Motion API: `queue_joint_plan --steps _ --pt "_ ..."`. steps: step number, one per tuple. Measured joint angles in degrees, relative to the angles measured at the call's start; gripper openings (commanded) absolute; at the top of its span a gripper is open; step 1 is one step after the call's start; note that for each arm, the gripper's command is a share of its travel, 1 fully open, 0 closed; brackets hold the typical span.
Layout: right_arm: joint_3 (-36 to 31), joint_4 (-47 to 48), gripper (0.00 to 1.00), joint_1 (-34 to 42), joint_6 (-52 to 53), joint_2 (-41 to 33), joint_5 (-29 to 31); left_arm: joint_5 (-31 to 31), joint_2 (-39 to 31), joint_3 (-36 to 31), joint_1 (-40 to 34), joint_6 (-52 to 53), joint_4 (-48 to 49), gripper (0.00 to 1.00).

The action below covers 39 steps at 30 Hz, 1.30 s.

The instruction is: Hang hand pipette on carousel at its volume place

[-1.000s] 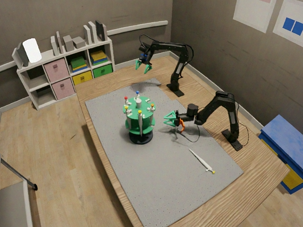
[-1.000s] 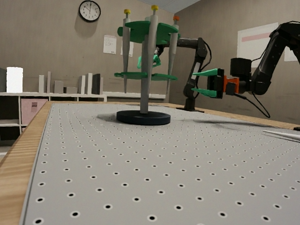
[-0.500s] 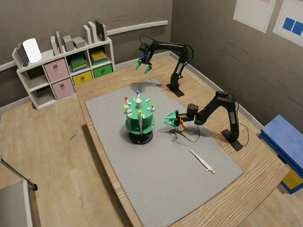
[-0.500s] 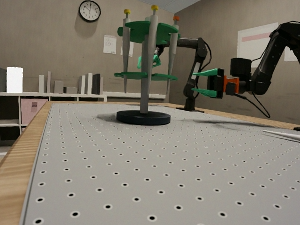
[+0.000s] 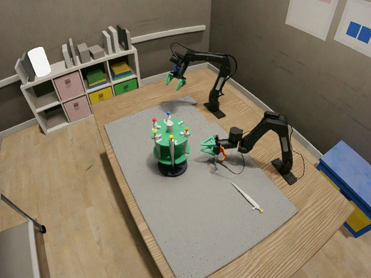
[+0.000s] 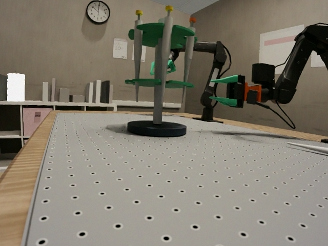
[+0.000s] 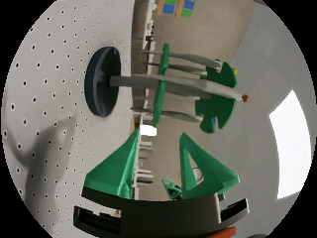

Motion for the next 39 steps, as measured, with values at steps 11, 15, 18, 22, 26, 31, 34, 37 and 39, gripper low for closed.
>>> queue_joint_plan --steps 11,15,18,22,26,31,34,37,39 --pt "0.0 0.0 1.0 0.0 0.0 0.0 0.0 0.6 1.6 2.3 0.5 0.0 -1.2 0.49" --pt "0.0 0.0 1.0 0.0 0.0 0.0 0.0 1.0 2.5 4.0 1.0 0.0 -1.7 0.49" --pt "0.0 0.0 1.0 0.0 0.0 0.0 0.0 1.3 3.0 5.1 1.3 0.0 -2.4 0.49" --pt "0.0 0.0 1.0 0.0 0.0 0.0 0.0 1.5 3.4 6.1 1.5 0.0 -2.7 0.49" --pt "0.0 0.0 1.0 0.0 0.0 0.0 0.0 1.9 4.6 7.7 1.8 0.0 -3.5 0.49" --pt "0.0 0.0 1.0 0.0 0.0 0.0 0.0 2.3 5.7 9.8 2.4 0.0 -4.4 0.49" --pt "0.0 0.0 1.0 0.0 0.0 0.0 0.0 2.6 6.4 11.0 2.6 0.0 -4.9 0.49" --pt "0.0 0.0 1.0 0.0 0.0 0.0 0.0 2.8 6.9 11.8 2.8 0.0 -5.4 0.49" --pt "0.0 0.0 1.0 0.0 0.0 0.0 0.0 2.9 6.9 12.2 2.8 0.0 -5.7 0.49"
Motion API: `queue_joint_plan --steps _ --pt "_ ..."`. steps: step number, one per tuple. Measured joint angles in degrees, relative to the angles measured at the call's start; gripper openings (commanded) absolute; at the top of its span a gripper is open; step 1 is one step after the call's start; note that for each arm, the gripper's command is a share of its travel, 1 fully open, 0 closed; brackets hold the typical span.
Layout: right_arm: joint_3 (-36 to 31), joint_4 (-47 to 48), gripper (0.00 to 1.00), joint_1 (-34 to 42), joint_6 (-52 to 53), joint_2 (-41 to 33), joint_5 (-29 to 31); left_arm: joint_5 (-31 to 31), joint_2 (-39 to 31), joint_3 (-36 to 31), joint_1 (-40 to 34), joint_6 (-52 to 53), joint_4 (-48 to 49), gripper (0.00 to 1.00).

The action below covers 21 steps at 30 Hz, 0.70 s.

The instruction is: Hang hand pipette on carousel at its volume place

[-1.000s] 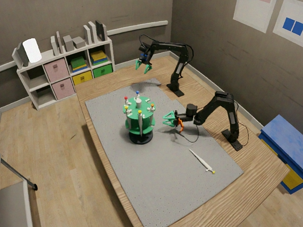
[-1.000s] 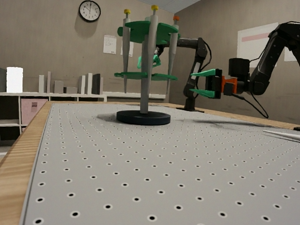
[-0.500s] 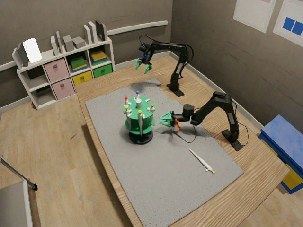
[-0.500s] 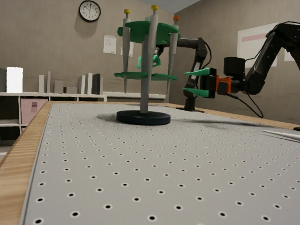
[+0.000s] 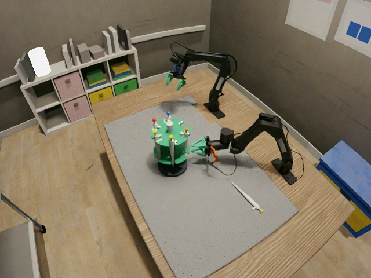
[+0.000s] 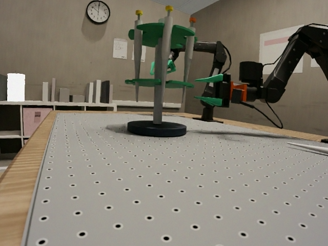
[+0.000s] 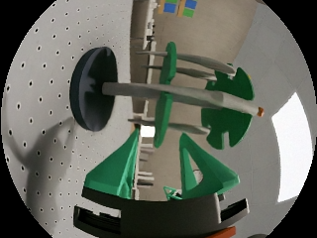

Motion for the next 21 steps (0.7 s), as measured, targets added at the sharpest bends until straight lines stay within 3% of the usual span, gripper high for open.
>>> queue_joint_plan --steps 11,21 --pt "0.0 0.0 1.0 0.0 0.0 0.0 0.0 0.9 2.8 4.8 1.0 0.0 -2.1 0.49" --pt "0.0 0.0 1.0 0.0 0.0 0.0 0.0 0.9 2.7 5.3 1.0 0.0 -2.3 0.49"
